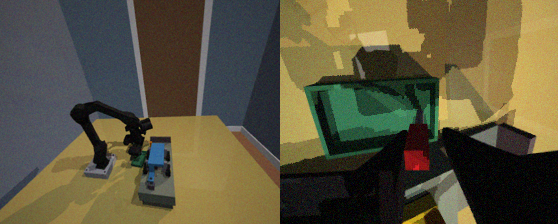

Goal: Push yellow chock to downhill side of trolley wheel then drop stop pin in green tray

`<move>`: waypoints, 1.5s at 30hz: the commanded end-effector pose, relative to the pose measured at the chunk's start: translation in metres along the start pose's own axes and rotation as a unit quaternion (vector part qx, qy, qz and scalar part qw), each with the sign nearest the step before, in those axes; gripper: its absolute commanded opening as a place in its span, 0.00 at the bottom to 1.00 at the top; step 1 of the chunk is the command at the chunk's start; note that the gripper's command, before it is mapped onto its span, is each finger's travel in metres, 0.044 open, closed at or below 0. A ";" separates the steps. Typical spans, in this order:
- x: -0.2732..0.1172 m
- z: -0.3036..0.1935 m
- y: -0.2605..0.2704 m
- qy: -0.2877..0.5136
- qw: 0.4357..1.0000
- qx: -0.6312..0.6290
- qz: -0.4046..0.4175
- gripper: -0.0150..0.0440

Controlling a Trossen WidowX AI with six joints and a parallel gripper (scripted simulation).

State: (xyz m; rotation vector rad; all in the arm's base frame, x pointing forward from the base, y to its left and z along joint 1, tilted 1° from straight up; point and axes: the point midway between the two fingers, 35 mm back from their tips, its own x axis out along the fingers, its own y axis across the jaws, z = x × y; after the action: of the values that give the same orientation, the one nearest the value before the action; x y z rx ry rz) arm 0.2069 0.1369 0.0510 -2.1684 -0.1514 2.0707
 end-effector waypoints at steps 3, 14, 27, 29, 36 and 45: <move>0.001 0.000 0.004 -0.003 1.000 0.000 -0.001 0.58; 0.002 -0.001 0.011 -0.003 1.000 0.000 0.000 0.58; 0.003 -0.003 0.018 -0.003 1.000 0.000 0.000 0.58; 0.003 -0.003 0.019 -0.003 1.000 0.000 0.000 0.58; 0.004 -0.004 0.023 -0.002 1.000 0.000 0.000 0.58; 0.005 -0.004 0.027 -0.002 1.000 0.000 0.001 0.58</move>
State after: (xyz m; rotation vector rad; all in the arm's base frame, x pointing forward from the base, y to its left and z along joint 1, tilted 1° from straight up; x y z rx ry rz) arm 0.2125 0.1124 0.0439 -2.1685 -0.1424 2.0695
